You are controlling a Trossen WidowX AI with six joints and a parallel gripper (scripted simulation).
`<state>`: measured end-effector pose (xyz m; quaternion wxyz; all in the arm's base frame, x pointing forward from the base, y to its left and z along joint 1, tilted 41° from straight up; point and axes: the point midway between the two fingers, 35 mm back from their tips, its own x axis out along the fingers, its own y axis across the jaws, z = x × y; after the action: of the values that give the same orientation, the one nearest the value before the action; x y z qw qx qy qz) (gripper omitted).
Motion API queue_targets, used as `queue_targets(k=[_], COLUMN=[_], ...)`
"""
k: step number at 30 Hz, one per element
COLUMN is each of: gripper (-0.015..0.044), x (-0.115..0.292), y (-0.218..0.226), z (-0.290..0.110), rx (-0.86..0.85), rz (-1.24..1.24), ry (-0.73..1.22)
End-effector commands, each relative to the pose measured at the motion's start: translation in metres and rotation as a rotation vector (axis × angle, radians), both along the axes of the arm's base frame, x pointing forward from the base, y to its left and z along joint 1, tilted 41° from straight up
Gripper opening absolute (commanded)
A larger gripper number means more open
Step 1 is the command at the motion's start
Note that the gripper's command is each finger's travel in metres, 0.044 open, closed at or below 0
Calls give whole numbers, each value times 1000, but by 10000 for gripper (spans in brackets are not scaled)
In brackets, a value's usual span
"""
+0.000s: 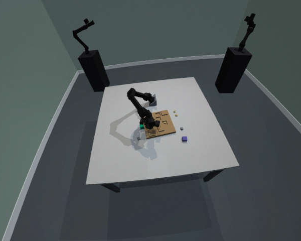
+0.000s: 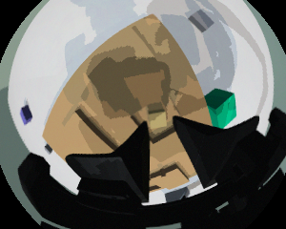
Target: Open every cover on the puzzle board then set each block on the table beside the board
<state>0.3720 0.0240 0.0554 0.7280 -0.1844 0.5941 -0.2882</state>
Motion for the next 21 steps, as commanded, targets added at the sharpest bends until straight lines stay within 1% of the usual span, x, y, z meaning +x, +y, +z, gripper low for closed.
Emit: queue_targets(k=[1, 21], gripper=[144, 144], x=[-1, 0], y=[-1, -8], z=[-3, -12], rx=[-6, -6], rz=[3, 3], ry=[7, 7])
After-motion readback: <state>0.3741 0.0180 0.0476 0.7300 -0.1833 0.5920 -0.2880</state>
